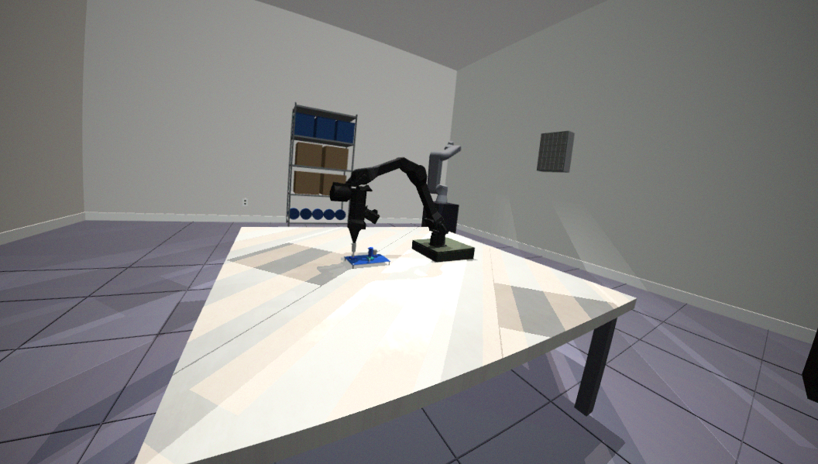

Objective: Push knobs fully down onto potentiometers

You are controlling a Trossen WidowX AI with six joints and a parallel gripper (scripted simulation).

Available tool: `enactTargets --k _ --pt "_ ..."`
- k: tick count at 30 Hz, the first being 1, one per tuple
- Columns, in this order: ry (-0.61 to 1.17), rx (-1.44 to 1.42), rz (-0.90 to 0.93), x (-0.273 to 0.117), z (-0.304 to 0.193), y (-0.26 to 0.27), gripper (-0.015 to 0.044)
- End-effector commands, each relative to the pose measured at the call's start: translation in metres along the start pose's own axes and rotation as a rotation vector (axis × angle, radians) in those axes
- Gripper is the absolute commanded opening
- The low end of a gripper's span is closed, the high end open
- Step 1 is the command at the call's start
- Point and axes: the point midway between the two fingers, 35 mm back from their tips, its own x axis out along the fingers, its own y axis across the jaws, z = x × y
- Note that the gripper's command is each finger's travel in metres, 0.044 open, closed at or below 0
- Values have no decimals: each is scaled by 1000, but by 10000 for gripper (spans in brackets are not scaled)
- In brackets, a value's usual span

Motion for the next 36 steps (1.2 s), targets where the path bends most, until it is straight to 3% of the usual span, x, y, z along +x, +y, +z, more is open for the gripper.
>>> enactTargets --k 1,36 --pt "-8 -4 5 12 -1 0 0" --pt "-8 -4 5 27 -1 0 0"
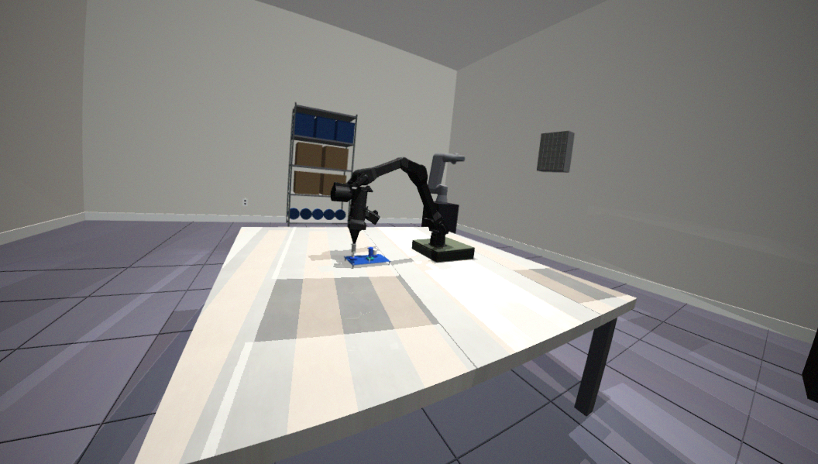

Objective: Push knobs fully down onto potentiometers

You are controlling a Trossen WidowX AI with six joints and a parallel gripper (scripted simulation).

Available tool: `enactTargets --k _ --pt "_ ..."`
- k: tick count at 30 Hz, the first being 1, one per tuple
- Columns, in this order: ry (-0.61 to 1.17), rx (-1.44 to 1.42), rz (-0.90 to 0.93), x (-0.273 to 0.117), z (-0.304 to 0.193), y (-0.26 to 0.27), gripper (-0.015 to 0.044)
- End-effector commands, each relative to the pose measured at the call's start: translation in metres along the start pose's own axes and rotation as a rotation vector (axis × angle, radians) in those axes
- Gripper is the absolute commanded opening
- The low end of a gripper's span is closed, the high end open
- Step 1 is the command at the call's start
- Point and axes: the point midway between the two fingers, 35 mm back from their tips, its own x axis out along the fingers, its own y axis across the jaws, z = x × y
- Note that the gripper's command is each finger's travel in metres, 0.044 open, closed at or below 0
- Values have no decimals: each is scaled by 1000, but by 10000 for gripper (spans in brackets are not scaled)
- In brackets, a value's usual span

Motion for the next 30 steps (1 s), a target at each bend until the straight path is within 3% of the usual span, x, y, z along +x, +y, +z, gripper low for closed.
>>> enactTargets --k 1,30 --pt "-16 -3 8 22 -2 0 0" --pt "-16 -3 8 34 -2 0 0"
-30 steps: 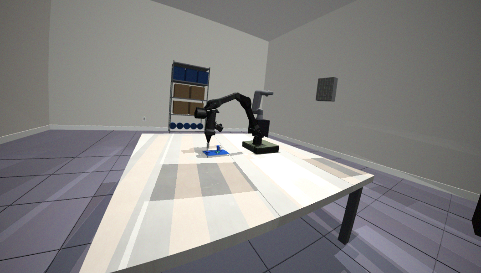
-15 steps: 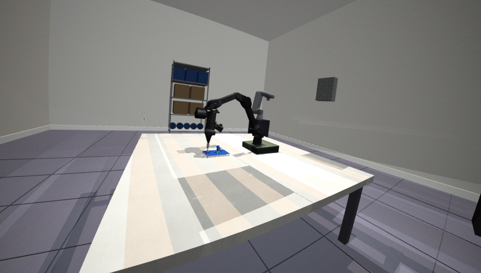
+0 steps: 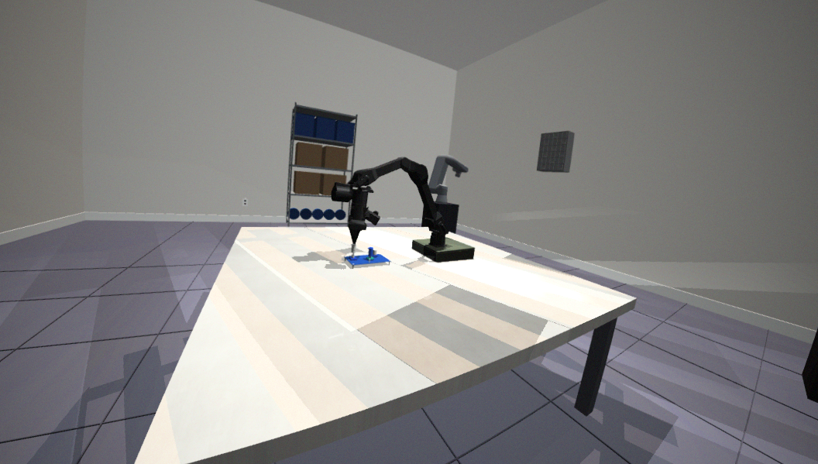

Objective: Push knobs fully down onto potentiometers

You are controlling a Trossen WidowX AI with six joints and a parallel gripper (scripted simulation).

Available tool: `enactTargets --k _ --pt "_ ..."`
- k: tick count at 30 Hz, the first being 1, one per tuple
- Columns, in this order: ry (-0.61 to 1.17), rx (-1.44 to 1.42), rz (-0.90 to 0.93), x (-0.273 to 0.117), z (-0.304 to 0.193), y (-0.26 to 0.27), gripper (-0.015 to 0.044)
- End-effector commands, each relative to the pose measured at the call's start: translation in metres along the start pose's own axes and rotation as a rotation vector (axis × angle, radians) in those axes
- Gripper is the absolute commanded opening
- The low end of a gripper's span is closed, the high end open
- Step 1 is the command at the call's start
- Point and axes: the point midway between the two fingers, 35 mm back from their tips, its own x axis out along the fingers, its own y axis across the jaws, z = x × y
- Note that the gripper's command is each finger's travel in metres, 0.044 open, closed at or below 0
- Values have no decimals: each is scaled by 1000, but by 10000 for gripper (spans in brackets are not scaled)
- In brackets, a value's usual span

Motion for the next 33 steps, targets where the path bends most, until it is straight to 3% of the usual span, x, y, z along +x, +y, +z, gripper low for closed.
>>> enactTargets --k 1,33 --pt "-23 -3 10 30 -3 0 0" --pt "-23 -3 10 38 -3 0 0"
